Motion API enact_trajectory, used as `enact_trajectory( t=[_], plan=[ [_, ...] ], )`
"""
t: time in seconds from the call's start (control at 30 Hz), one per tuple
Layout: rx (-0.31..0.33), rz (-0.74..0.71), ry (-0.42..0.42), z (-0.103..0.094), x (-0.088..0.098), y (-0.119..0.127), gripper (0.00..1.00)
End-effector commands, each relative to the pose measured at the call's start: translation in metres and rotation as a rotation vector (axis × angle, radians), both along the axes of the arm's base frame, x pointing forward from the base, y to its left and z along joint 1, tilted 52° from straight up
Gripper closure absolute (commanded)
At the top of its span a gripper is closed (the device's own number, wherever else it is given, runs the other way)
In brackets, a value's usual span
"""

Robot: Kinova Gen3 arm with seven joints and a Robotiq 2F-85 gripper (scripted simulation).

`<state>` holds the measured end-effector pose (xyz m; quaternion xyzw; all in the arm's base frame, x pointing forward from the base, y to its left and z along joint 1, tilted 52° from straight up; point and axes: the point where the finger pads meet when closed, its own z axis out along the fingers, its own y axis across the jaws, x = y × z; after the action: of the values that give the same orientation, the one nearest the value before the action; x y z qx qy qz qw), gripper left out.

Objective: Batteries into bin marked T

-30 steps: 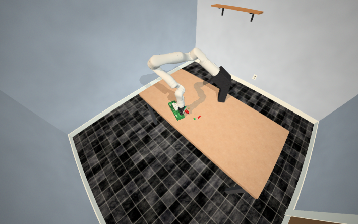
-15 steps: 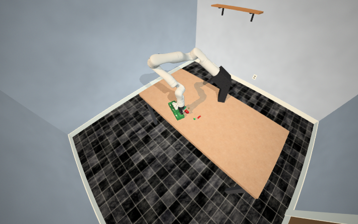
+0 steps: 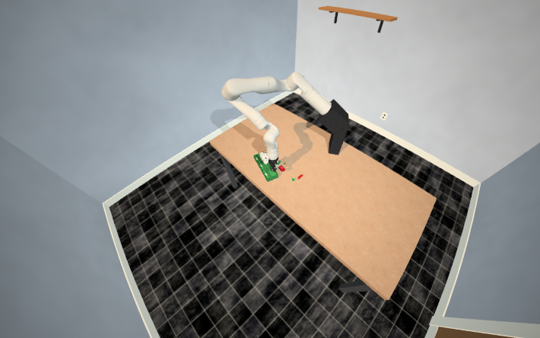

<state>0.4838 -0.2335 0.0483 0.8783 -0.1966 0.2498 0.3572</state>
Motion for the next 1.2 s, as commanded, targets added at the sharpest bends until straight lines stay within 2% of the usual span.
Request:
enact_trajectory(
  t=[0.0, 0.3, 0.5, 0.7, 0.77, 1.07, 1.17],
  plan=[
    [0.001, 0.006, -0.005, 0.006, 0.000, 0.007, 0.91],
    [0.001, 0.006, -0.005, 0.022, -0.008, 0.026, 0.91],
    [0.001, 0.006, -0.005, 0.022, -0.008, 0.026, 0.91],
    [0.001, 0.006, -0.005, 0.053, -0.023, 0.062, 0.91],
    [0.001, 0.006, -0.005, 0.053, -0.023, 0.062, 0.91],
    [0.001, 0.006, -0.005, 0.099, -0.046, 0.116, 0.91],
    [0.001, 0.006, -0.005, 0.099, -0.046, 0.116, 0.91]
  ],
)
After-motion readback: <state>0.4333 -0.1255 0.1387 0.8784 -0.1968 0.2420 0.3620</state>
